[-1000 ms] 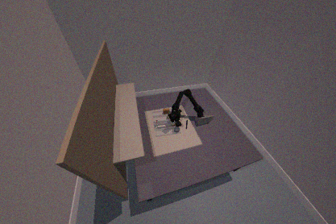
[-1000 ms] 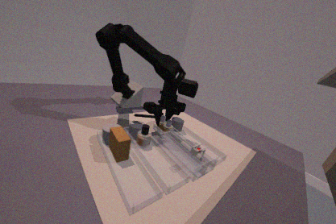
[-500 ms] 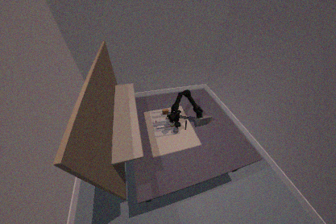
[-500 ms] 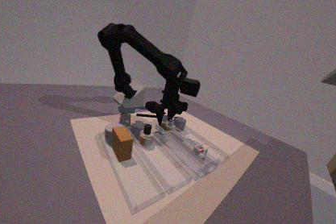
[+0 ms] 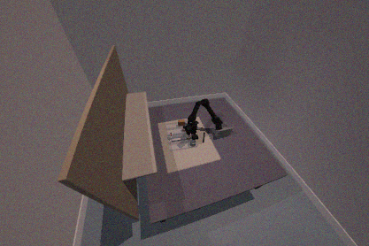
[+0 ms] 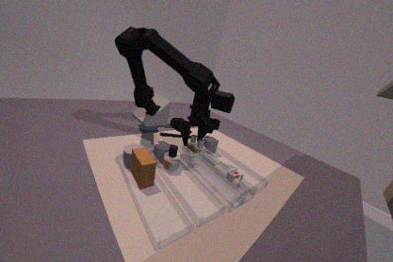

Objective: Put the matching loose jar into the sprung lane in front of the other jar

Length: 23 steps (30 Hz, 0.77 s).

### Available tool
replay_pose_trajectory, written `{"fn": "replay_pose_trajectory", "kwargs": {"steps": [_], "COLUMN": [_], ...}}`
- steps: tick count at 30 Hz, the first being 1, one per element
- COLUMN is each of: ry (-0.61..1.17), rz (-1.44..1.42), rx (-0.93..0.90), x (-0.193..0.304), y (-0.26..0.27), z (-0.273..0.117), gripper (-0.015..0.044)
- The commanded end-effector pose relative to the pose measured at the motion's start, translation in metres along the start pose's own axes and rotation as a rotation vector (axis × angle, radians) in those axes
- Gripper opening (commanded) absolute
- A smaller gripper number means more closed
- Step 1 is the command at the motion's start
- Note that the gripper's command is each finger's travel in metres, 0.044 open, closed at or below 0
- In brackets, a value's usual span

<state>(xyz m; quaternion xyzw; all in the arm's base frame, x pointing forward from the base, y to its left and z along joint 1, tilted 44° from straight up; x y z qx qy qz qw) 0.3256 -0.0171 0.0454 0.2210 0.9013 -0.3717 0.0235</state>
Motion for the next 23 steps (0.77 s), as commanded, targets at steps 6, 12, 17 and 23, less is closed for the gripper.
{"fn": "replay_pose_trajectory", "kwargs": {"steps": [6, 12, 17, 23], "ry": [-0.006, -0.005, -0.004, -0.003], "rz": [0.006, 0.006, 0.005, 0.004], "rx": [-0.005, -0.006, -0.007, -0.007], "x": [-0.001, 0.008, 0.025, 0.046], "y": [0.001, 0.0, -0.003, -0.007], "z": [-0.019, -0.019, -0.02, -0.02], "gripper": [0.0298, 0.0298, 0.0298, 0.0298]}}
Point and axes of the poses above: the point midway between the two fingers, 35 mm back from their tips, its own z axis out along the fingers, its own y axis across the jaws, x = y × z, the point moved 6 cm from there along -z, back along the fingers, and after that the axes turned 12 degrees about z, right-handed, at the moved point
